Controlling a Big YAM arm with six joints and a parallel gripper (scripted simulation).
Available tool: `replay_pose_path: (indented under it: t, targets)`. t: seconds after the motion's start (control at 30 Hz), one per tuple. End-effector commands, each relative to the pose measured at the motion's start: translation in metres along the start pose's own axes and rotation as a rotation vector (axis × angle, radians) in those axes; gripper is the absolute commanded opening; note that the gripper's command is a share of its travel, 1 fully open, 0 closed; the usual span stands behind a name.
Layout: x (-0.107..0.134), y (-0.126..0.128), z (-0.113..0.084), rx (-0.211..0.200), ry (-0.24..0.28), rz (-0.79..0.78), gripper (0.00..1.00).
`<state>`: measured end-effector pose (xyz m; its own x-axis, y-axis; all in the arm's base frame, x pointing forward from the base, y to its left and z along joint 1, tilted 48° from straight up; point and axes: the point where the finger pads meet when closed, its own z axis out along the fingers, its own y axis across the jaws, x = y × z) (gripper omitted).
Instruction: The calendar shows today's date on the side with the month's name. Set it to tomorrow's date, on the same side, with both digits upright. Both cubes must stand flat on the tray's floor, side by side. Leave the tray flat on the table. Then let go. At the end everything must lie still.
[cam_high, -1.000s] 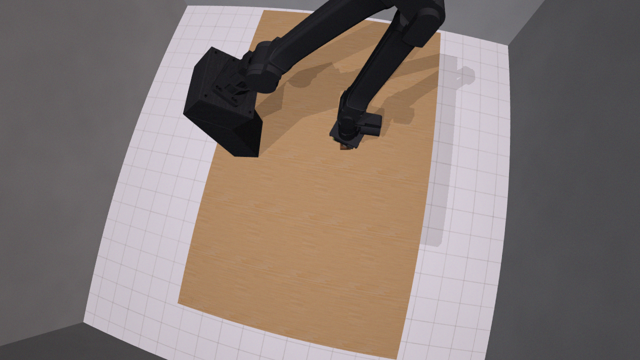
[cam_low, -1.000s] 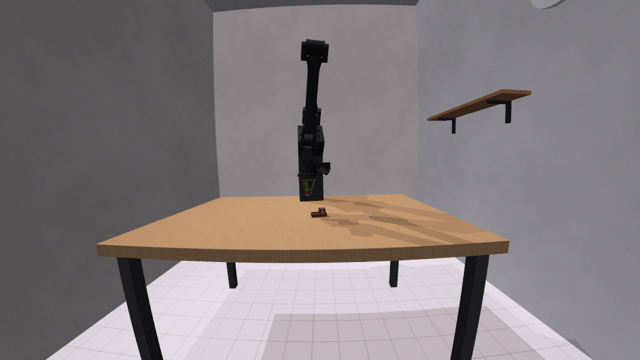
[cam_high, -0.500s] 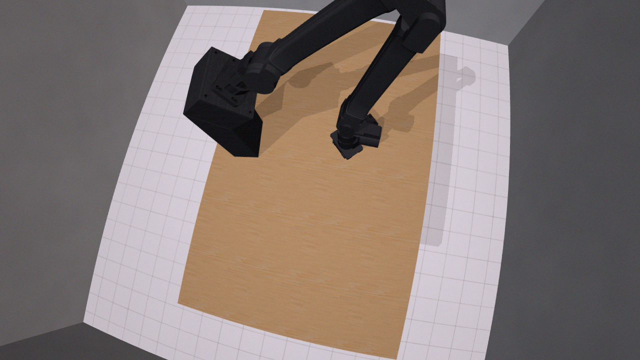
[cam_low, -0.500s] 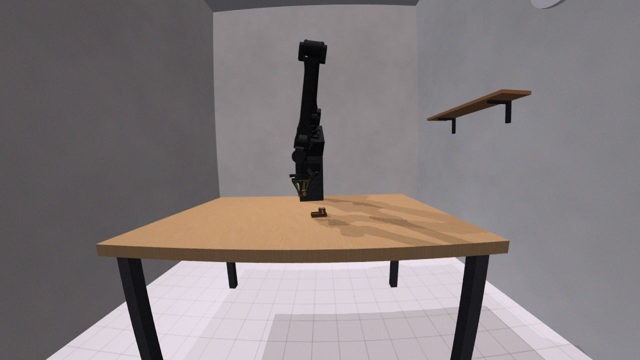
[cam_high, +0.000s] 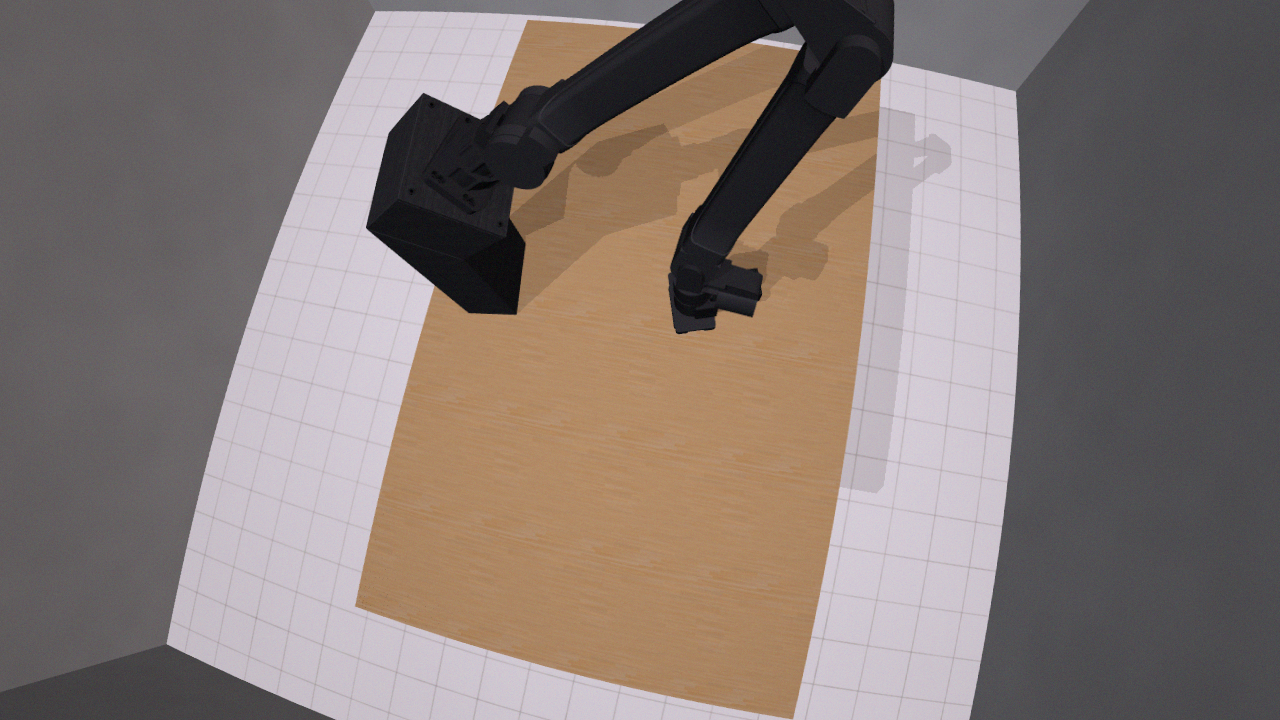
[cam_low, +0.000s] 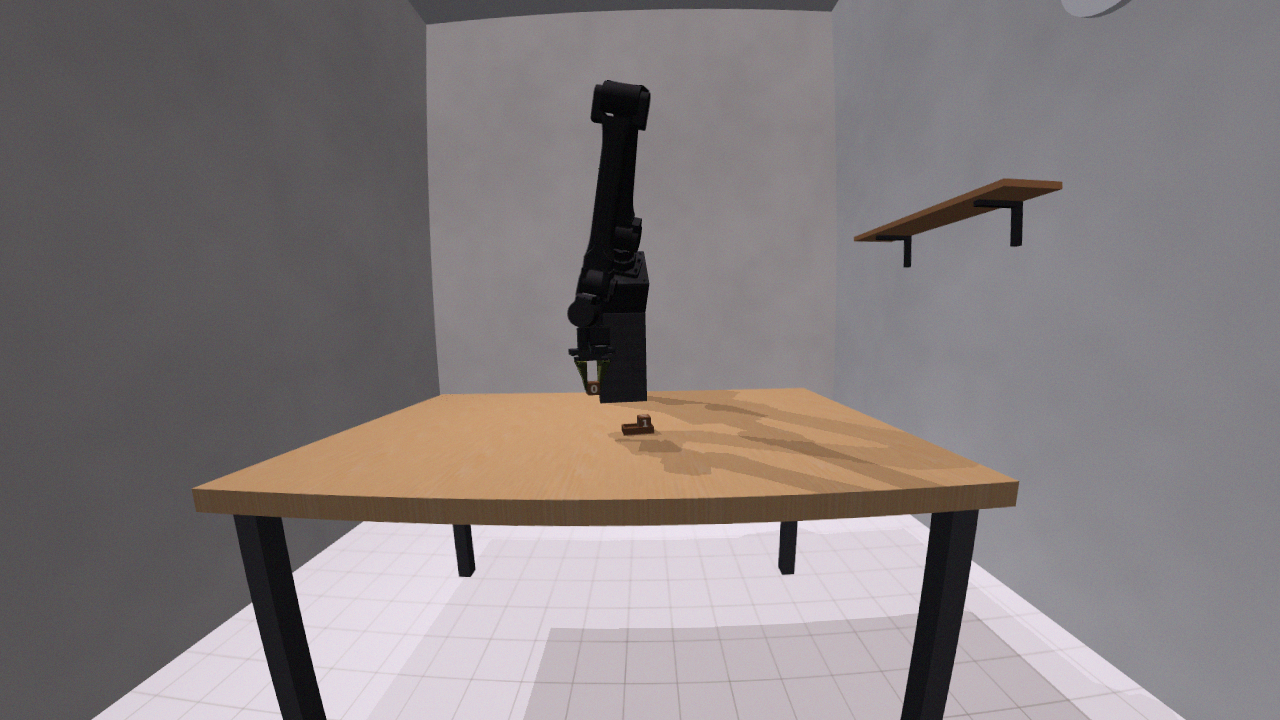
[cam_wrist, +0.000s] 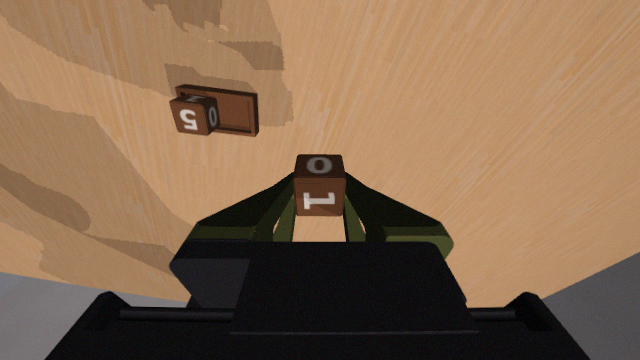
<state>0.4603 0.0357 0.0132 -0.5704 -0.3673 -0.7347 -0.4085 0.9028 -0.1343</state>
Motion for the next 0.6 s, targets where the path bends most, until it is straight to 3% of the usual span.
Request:
replay_pose_path:
  t: [0.0, 0.13, 0.17, 0.57]
  targets:
    - [0.01, -0.007, -0.002, 0.005, 0.018, 0.171, 0.26]
    - [0.005, -0.008, -0.004, 0.009, 0.003, 0.179, 0.26]
    - [0.0, 0.001, -0.002, -0.006, -0.004, 0.163, 0.26]
    - [0.004, -0.007, -0.001, 0.007, 0.0, 0.175, 0.26]
